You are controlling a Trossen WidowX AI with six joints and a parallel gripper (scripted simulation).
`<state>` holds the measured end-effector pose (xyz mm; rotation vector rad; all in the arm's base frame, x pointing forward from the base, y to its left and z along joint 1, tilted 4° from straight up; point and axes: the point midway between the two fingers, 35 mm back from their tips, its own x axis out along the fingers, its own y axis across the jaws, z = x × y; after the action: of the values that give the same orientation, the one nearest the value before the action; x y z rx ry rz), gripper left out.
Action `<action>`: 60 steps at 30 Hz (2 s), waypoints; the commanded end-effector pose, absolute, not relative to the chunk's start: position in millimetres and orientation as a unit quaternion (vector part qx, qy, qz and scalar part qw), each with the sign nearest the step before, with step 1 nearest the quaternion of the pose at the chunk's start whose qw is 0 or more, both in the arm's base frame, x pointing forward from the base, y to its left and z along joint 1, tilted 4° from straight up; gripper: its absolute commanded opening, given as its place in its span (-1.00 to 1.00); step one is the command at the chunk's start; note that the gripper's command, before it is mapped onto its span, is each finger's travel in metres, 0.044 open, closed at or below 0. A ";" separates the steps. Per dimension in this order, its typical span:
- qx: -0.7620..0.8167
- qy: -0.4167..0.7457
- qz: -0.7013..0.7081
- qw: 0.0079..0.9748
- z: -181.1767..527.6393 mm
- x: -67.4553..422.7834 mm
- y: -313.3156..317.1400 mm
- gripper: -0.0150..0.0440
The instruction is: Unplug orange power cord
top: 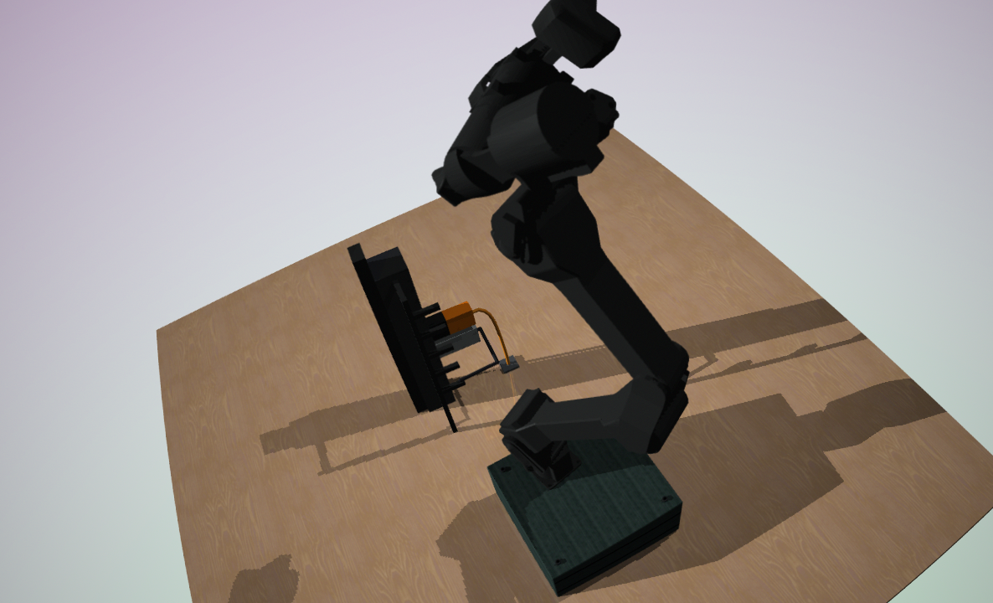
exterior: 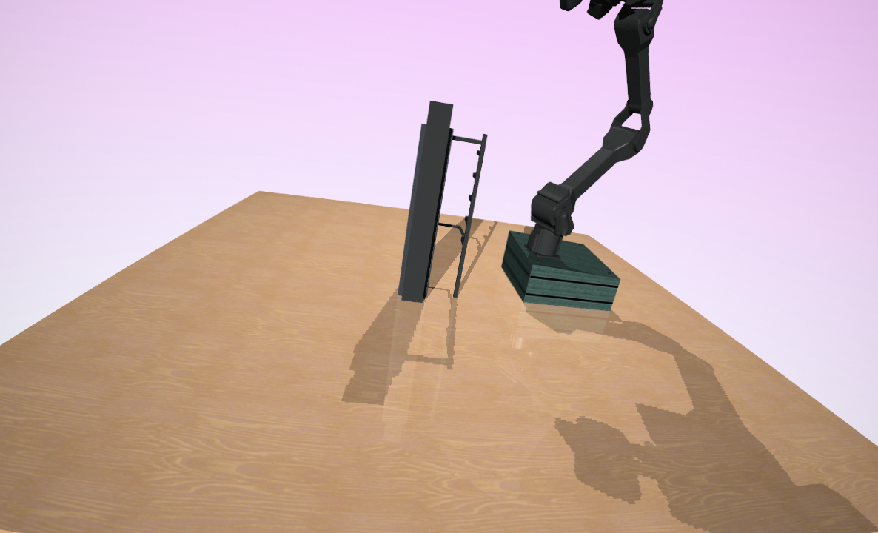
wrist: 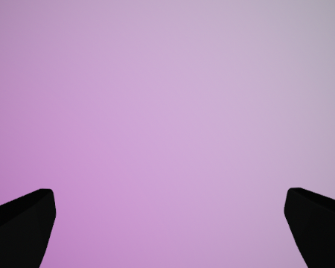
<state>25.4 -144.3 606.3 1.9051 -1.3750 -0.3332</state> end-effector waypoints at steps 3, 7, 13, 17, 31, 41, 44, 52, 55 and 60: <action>0.737 -0.533 -0.134 0.393 606.8 36.1 -140.3 0.60; 0.706 -0.508 -0.152 0.470 603.1 84.6 -125.6 0.24; 0.653 -0.418 -0.204 0.598 572.1 178.4 -109.2 0.05; 0.621 -0.330 -0.248 0.666 533.6 236.6 -105.5 0.05; 0.558 0.057 -0.416 0.716 319.6 344.1 -121.0 0.05; 0.563 0.344 -0.519 0.544 163.7 307.5 -117.1 0.05; 0.570 0.417 -0.540 0.457 130.1 283.5 -108.0 0.05; 0.573 0.446 -0.548 0.415 118.3 272.4 -103.0 0.05; 0.573 0.446 -0.548 0.415 118.3 274.0 -103.2 0.05; 0.573 0.446 -0.548 0.415 118.7 275.7 -97.2 0.05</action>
<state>274.2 -102.0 118.2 1.4359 1.1163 -1.3798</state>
